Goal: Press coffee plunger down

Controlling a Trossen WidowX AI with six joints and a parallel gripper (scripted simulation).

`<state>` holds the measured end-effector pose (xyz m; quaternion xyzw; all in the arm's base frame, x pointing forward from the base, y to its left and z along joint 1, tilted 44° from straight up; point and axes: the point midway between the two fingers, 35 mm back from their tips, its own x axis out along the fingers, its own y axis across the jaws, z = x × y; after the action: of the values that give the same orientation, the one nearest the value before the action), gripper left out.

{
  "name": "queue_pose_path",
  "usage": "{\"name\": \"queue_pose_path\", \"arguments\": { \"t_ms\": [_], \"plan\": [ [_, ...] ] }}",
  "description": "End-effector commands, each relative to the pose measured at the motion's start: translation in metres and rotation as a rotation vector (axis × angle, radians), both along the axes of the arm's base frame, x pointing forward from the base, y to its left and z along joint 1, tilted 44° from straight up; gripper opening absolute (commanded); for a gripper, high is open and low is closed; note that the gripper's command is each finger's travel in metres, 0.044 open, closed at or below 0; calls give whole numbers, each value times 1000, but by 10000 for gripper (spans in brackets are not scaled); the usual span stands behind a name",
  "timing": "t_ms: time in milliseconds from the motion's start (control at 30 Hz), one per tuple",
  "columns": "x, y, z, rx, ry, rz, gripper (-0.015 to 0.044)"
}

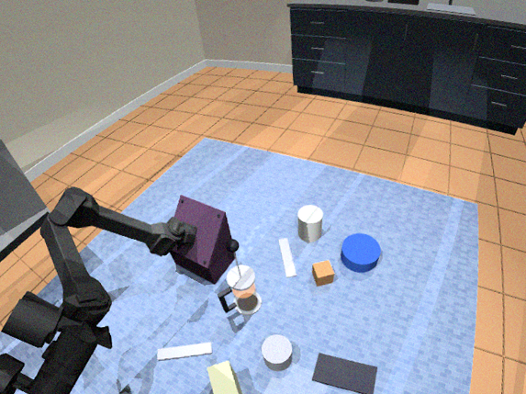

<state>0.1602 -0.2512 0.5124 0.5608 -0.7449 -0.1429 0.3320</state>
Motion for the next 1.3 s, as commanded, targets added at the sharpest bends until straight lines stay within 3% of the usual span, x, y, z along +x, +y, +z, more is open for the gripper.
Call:
{"name": "queue_pose_path", "arguments": {
  "t_ms": [0, 333, 667, 967, 1267],
  "plan": [
    [3, 0, -1, 6, 9, 5, 426],
    [96, 39, -65, 165, 425, 227, 440],
    [173, 153, -174, 200, 1095, 515, 440],
    [163, 261, -257, -28, 1736, 641, 440],
    [98, 335, -309, -563, 2335, 545, 440]
  ]
}}
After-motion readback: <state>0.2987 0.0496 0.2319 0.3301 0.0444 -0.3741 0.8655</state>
